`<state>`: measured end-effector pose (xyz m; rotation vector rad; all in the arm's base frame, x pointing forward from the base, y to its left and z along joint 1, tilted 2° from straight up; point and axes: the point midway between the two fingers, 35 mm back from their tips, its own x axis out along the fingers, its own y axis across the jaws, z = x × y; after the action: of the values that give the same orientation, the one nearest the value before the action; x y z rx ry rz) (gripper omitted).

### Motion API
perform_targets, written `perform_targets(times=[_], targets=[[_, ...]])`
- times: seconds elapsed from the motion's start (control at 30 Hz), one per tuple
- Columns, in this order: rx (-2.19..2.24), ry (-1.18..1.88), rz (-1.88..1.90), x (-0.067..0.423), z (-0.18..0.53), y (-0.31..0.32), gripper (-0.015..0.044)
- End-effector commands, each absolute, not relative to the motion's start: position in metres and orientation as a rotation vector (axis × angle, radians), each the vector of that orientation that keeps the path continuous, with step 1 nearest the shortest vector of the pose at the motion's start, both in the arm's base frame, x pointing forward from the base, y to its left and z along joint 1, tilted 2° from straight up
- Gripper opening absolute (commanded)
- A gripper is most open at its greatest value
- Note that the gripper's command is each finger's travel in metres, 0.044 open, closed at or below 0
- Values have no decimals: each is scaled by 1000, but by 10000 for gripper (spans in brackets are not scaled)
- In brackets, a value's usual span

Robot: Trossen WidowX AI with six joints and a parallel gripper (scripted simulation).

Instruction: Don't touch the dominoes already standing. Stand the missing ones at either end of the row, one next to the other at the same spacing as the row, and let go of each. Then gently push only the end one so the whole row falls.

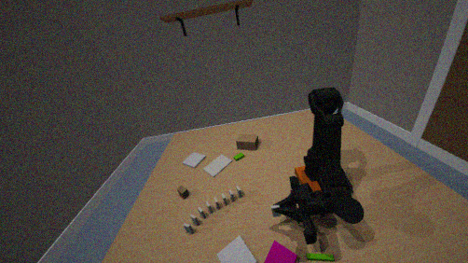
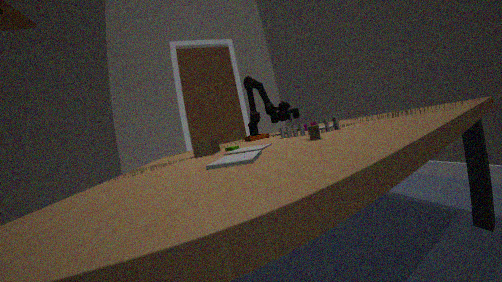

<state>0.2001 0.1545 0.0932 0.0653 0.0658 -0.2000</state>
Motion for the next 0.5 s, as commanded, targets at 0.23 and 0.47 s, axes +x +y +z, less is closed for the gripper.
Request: perform_targets(times=[0.23,0.47], targets=[[55,70,-198,202,71,153,24],[54,71,-198,203,60,150,24]])
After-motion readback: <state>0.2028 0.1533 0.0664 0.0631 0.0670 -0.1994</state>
